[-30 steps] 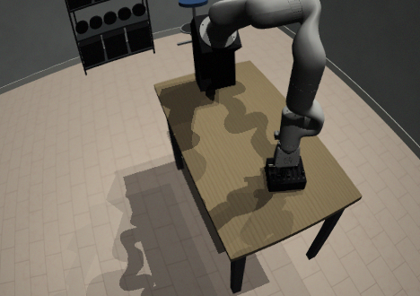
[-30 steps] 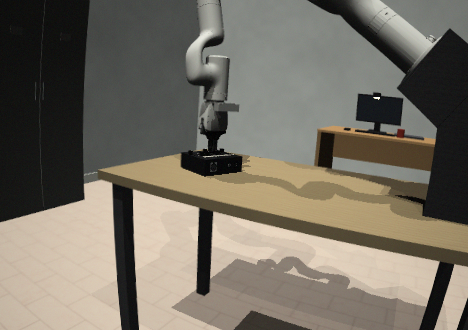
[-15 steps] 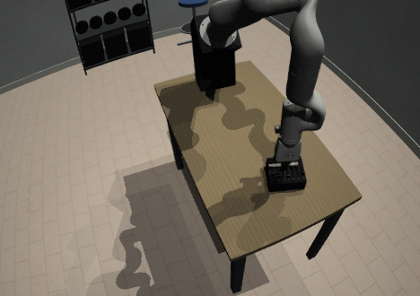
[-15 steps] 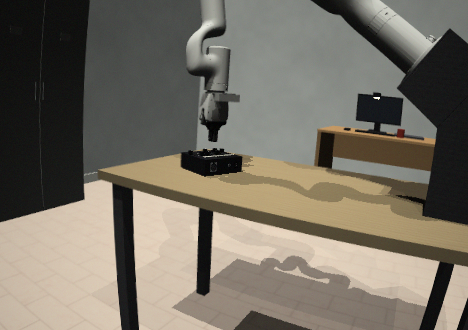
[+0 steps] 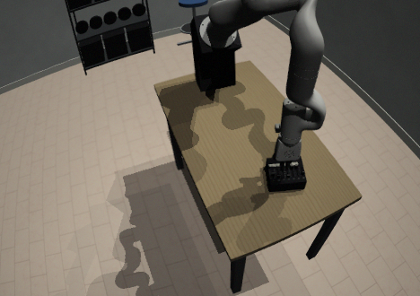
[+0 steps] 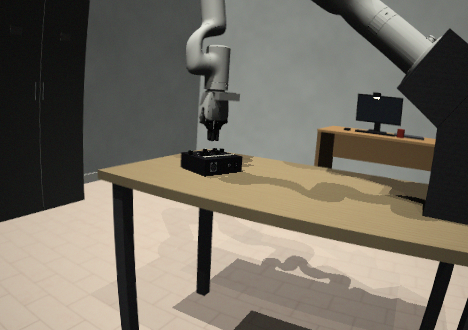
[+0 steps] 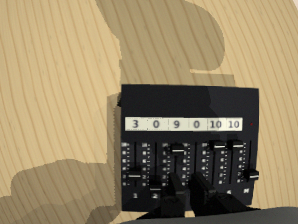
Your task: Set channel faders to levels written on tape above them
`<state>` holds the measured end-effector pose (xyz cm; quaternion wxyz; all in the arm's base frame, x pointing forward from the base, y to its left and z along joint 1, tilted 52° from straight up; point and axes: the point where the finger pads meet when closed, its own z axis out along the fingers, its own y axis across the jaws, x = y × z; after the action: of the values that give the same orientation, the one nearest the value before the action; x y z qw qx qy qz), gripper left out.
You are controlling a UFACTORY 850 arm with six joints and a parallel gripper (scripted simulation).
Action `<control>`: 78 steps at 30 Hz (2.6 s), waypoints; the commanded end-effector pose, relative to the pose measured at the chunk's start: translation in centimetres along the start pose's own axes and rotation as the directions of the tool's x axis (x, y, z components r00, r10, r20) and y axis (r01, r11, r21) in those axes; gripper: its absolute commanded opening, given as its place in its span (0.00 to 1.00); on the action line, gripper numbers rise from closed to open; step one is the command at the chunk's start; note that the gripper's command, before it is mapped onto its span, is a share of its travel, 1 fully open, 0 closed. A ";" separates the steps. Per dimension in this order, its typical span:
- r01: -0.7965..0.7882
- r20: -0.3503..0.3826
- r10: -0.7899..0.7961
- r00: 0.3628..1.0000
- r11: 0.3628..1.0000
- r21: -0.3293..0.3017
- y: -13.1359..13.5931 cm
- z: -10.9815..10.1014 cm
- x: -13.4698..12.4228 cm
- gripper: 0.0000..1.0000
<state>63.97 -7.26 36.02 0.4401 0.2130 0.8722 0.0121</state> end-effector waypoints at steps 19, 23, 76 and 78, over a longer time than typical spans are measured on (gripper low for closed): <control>0.000 0.001 0.000 1.000 1.000 0.000 0.0 -6.3 -0.1 1.00; 0.000 0.001 0.000 1.000 1.000 0.000 0.0 -7.2 -0.1 1.00; 0.000 0.001 0.000 1.000 1.000 -0.001 0.0 -8.0 -0.1 1.00; 0.000 0.001 0.000 1.000 1.000 -0.001 0.0 -8.0 -0.1 1.00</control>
<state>57.82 -5.93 40.88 0.4401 0.2131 0.8722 0.0121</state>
